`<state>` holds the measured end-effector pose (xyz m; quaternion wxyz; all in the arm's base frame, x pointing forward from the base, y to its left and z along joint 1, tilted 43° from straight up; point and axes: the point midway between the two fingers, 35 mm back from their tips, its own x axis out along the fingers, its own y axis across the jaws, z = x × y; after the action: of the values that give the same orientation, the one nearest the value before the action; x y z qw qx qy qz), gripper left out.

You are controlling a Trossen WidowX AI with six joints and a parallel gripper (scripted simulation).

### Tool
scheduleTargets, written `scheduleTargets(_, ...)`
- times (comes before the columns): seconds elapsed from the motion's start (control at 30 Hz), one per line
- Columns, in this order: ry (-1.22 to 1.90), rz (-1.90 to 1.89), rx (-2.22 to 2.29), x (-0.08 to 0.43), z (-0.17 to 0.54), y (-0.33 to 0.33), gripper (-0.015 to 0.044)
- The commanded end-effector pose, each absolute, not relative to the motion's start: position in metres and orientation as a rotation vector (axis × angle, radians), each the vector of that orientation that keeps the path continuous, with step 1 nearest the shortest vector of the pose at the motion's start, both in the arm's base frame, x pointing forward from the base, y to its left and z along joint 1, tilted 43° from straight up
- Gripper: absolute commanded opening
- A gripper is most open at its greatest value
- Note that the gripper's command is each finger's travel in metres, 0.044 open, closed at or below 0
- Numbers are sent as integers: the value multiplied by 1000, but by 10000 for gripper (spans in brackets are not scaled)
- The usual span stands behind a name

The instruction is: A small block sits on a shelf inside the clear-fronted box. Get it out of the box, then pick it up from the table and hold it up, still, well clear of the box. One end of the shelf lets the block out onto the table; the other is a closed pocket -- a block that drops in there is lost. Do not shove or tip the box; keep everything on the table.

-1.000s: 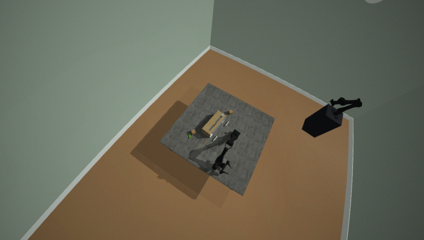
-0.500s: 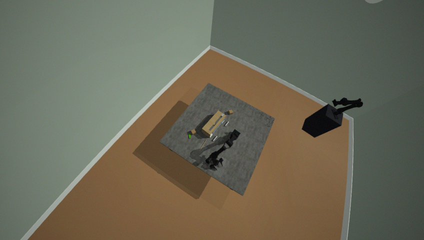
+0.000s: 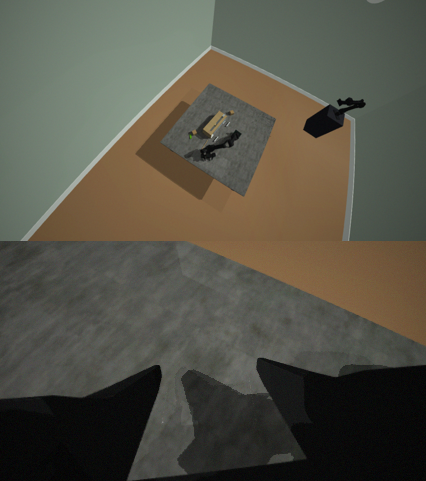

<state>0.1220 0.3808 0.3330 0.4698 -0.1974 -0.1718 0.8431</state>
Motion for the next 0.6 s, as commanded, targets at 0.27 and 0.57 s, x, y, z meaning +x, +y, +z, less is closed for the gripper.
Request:
scheduleTargets(0.27, -147, 1631, -545, 272, 312, 313, 400)
scheduleTargets(0.57, 27, 1315, -549, 357, 300, 225, 400)
